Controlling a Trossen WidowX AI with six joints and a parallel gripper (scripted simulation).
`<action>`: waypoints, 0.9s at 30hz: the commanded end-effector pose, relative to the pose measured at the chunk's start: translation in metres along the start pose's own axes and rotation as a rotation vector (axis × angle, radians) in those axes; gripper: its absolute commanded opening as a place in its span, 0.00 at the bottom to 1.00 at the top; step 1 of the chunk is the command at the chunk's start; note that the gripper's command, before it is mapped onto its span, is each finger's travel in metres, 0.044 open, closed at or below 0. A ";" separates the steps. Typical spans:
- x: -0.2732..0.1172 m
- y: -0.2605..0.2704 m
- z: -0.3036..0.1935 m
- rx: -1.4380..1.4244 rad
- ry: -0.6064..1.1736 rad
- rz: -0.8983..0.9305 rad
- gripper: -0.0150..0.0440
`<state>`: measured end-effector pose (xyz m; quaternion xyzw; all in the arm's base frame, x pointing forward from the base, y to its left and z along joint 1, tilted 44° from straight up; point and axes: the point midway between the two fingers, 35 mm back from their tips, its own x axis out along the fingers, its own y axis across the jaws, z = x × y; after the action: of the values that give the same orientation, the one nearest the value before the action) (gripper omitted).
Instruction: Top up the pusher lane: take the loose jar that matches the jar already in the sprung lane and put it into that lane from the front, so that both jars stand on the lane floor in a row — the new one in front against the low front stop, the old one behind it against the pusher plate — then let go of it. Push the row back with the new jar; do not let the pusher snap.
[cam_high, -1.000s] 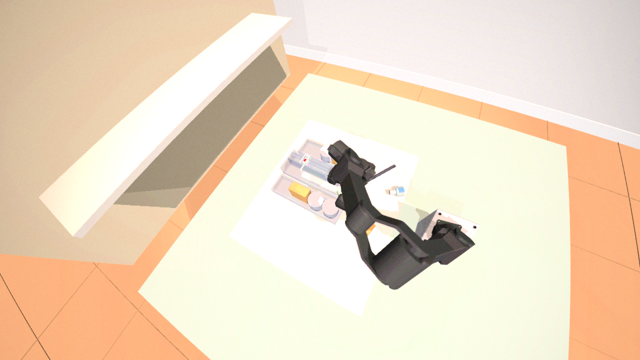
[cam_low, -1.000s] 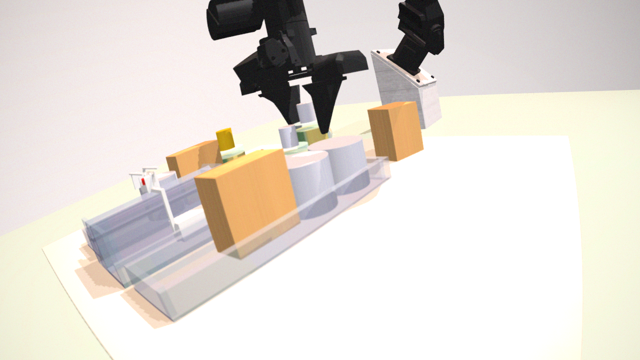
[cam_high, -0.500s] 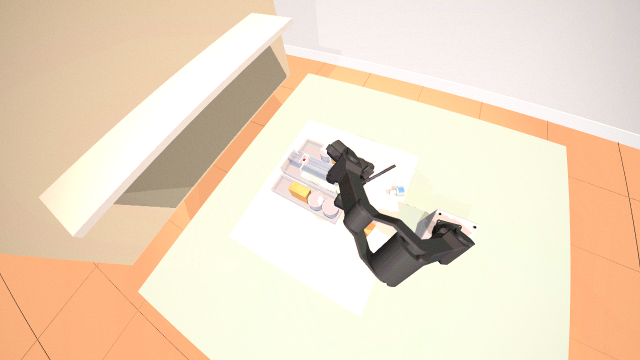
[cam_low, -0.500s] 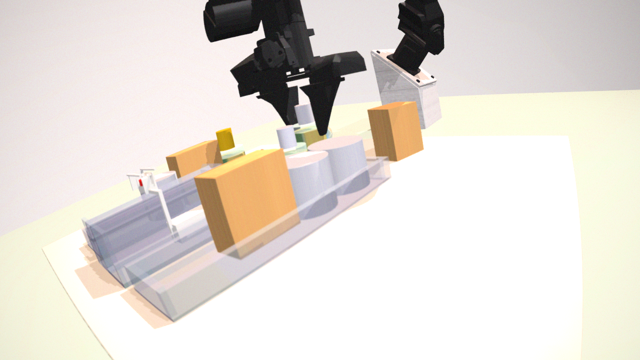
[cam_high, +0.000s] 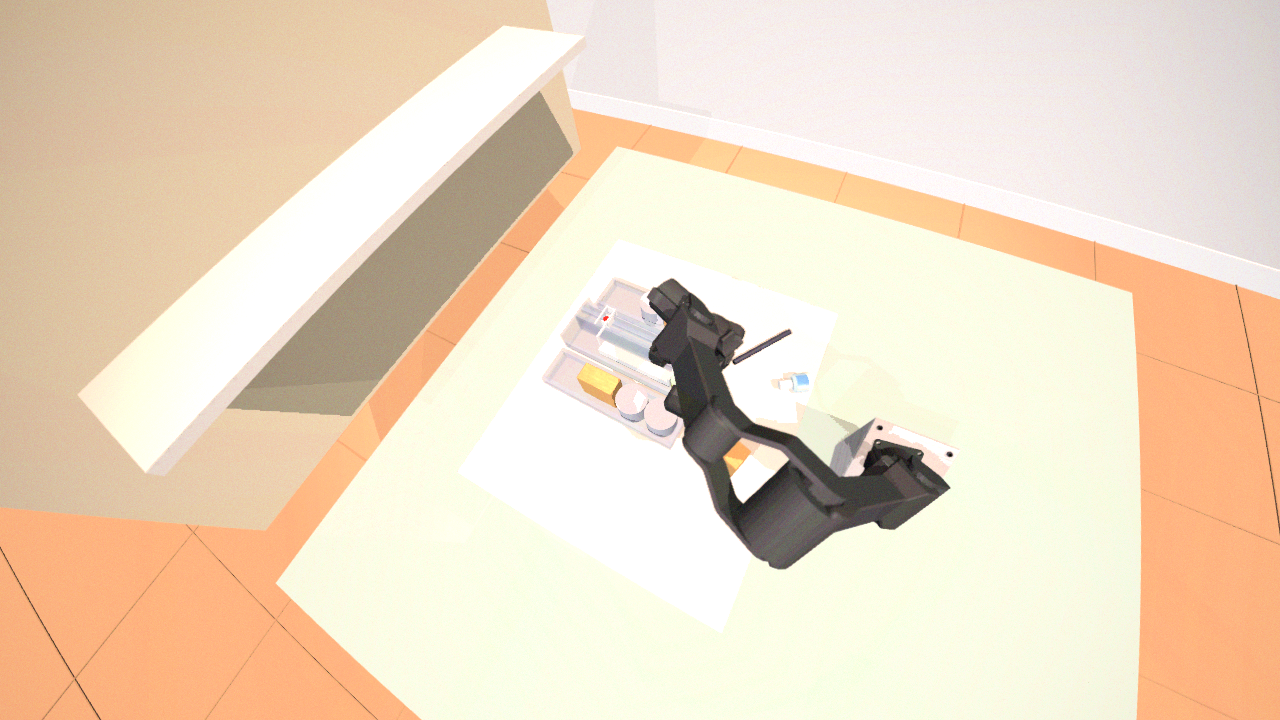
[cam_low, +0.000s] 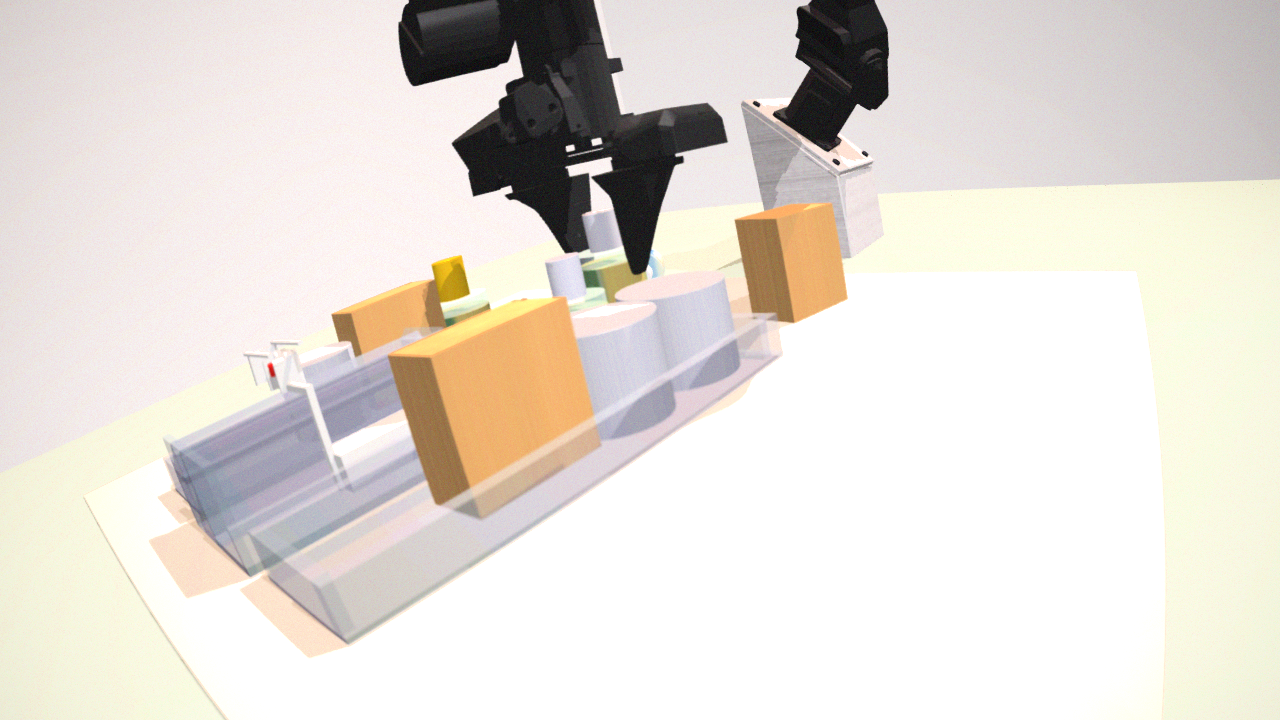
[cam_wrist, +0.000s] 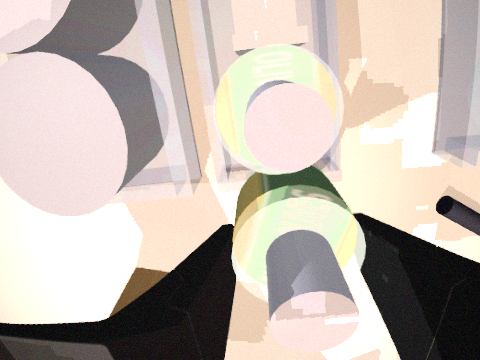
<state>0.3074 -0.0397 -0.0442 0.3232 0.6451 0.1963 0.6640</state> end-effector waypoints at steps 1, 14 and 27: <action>-0.001 0.002 0.008 -0.011 -0.015 0.001 0.25; -0.001 0.002 0.014 -0.011 -0.015 0.001 0.25; -0.002 0.003 0.020 -0.011 -0.016 0.001 0.25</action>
<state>0.3194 -0.0417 -0.0441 0.3224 0.6458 0.1956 0.6639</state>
